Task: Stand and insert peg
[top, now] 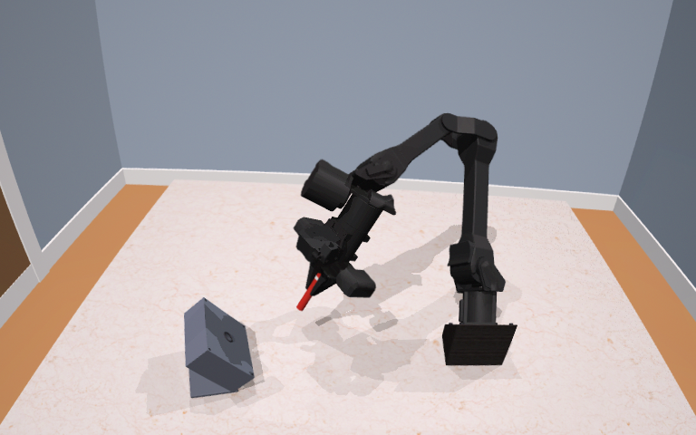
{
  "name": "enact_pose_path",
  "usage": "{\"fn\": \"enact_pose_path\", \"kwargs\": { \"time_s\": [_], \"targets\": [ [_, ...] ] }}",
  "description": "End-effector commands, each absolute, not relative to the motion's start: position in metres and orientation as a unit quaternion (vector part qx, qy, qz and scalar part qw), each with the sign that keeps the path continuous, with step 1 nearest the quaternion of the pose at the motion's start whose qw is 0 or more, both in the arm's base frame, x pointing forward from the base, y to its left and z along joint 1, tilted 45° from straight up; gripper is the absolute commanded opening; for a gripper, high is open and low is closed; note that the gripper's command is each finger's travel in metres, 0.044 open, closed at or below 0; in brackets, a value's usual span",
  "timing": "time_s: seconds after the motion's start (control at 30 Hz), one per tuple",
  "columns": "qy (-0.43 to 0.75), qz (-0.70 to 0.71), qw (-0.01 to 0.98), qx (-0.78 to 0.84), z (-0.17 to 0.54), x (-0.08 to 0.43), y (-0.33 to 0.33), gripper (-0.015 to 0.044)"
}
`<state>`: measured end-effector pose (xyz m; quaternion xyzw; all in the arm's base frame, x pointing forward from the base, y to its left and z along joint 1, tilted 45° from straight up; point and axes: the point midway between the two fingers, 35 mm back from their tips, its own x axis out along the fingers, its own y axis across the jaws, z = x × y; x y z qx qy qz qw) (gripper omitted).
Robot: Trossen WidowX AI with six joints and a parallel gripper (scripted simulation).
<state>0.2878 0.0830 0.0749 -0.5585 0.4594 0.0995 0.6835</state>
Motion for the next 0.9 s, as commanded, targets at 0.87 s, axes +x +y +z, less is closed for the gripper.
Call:
{"fn": "enact_pose_path", "kwargs": {
  "time_s": [0.87],
  "targets": [
    [0.378,0.145,0.694,-0.595,0.061,0.299,0.114,0.0]
  ]
}}
